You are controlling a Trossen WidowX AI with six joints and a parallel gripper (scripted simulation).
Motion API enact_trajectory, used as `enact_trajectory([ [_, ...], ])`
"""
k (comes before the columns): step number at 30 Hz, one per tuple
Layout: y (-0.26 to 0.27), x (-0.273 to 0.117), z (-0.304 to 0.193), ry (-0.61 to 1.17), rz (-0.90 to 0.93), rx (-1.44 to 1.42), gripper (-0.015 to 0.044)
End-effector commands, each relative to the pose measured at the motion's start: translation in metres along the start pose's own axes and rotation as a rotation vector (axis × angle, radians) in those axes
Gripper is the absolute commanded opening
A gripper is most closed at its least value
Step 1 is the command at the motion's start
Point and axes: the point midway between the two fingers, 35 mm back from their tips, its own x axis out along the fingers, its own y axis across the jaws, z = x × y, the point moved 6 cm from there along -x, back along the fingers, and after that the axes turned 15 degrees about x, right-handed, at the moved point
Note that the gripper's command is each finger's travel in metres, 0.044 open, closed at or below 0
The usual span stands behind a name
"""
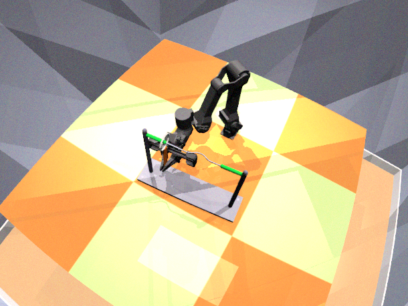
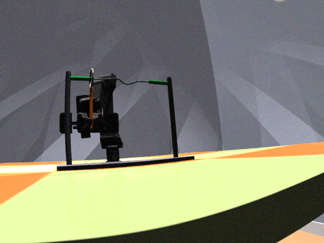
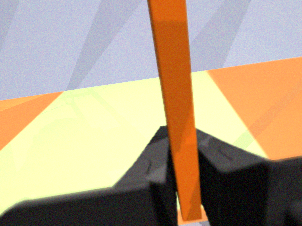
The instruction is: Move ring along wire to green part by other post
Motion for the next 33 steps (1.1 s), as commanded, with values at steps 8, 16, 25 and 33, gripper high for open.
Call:
enact_trajectory([
  [8,0.012,0.000,-0.004,-0.001,-0.004,0.007,-0.0150],
  [16,0.021,0.000,-0.006,-0.004,-0.010,0.015,-0.0150],
  [25,0.028,-0.004,-0.006,0.024,-0.027,0.026,-0.0150],
  [33,0.037,-0.014,-0.002,0.109,-0.062,0.042,-0.0150],
])
